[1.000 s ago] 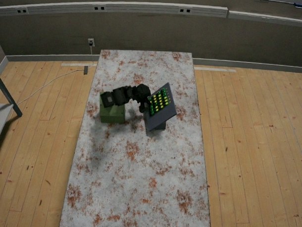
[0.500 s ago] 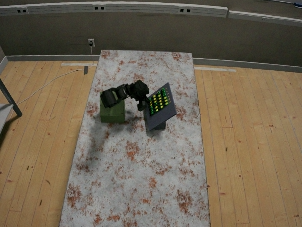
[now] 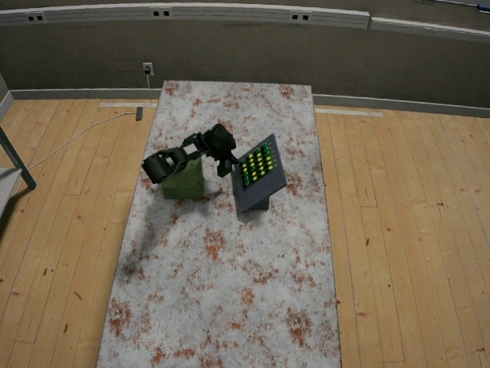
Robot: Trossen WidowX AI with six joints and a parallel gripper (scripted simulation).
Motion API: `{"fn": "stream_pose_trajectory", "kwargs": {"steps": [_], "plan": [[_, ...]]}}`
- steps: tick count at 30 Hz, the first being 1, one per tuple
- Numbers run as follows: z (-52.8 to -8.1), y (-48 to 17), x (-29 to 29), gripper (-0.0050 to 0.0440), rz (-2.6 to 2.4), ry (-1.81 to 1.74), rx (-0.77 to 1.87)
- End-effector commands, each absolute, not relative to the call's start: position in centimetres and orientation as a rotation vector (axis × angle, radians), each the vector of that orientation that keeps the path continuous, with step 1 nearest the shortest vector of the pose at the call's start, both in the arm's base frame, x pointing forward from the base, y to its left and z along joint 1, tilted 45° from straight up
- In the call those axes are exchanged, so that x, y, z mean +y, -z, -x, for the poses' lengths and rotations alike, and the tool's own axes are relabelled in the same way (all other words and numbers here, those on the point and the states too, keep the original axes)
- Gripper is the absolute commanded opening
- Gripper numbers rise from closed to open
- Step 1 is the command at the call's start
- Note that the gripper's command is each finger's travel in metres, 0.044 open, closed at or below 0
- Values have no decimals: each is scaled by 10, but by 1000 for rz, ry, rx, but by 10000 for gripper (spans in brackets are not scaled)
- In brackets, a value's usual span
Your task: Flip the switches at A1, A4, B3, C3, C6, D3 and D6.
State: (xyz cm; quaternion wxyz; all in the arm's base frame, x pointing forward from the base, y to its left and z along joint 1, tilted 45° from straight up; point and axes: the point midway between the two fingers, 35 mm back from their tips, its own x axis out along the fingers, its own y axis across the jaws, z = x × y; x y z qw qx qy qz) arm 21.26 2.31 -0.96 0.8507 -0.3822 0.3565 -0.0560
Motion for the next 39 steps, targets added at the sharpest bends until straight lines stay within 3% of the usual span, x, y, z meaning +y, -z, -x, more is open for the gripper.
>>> {"fn": "stream_pose_trajectory", "kwargs": {"steps": [1, 22, 39], "plan": [[-206, 3, 27, -50, 801, 119, 749], [-216, -50, -24, -50, 821, 117, 756], [-235, -24, -37, -50, 833, 118, 808]]}}
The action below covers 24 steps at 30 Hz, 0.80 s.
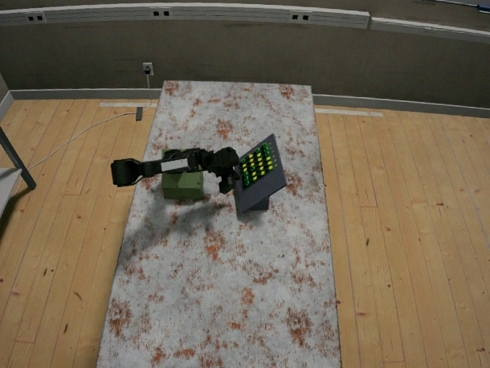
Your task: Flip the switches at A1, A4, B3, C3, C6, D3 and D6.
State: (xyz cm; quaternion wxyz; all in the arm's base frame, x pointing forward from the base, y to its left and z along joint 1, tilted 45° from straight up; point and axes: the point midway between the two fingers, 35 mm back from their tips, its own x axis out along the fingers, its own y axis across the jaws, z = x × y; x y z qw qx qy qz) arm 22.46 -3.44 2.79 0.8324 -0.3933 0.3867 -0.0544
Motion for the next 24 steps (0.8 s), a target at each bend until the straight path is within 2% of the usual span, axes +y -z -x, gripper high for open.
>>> {"fn": "stream_pose_trajectory", "kwargs": {"steps": [1, 24], "plan": [[-237, -25, -37, -50, 831, 121, 800], [-253, -18, -44, -50, 828, 127, 788]]}}
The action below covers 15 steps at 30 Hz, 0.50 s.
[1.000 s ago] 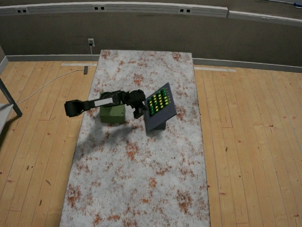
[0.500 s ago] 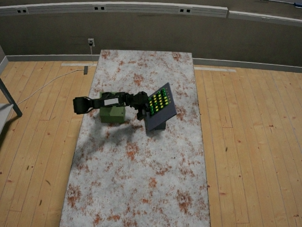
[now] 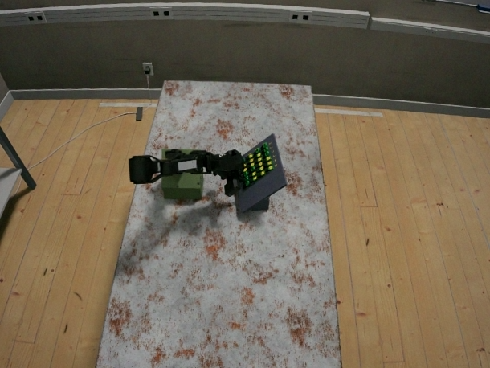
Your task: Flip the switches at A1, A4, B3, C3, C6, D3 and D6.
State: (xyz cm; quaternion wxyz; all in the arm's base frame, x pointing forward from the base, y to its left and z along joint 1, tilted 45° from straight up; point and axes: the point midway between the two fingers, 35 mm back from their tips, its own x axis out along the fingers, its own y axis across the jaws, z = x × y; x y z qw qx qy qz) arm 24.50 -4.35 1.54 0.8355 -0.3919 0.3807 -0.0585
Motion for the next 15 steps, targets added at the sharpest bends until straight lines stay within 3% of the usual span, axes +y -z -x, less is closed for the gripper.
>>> {"fn": "stream_pose_trajectory", "kwargs": {"steps": [1, 15], "plan": [[-253, -18, -44, -50, 828, 127, 788], [-258, -12, -47, -50, 828, 126, 790]]}}
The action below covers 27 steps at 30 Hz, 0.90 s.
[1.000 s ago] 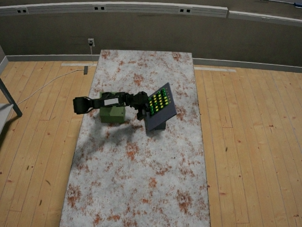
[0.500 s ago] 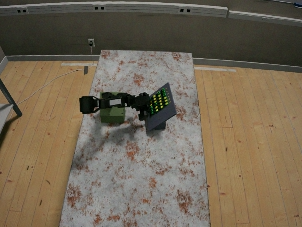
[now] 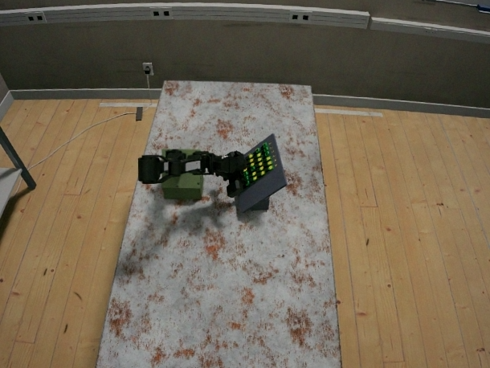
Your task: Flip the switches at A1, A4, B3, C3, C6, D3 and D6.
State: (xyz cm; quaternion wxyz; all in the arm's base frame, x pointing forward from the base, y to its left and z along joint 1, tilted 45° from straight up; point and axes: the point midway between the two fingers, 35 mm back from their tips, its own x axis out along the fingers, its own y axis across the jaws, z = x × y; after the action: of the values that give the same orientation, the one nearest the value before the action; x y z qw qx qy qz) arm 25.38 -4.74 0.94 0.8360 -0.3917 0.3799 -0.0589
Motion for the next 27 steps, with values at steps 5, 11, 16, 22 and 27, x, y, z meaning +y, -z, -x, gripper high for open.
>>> {"fn": "stream_pose_trajectory", "kwargs": {"steps": [5, 11, 16, 22, 27], "plan": [[-258, -13, -47, -50, 827, 128, 786], [-257, -13, -47, -50, 827, 129, 789], [-259, -12, -47, -50, 828, 126, 788], [-260, -13, -47, -50, 827, 128, 785], [-260, -12, -48, -50, 828, 127, 788]]}}
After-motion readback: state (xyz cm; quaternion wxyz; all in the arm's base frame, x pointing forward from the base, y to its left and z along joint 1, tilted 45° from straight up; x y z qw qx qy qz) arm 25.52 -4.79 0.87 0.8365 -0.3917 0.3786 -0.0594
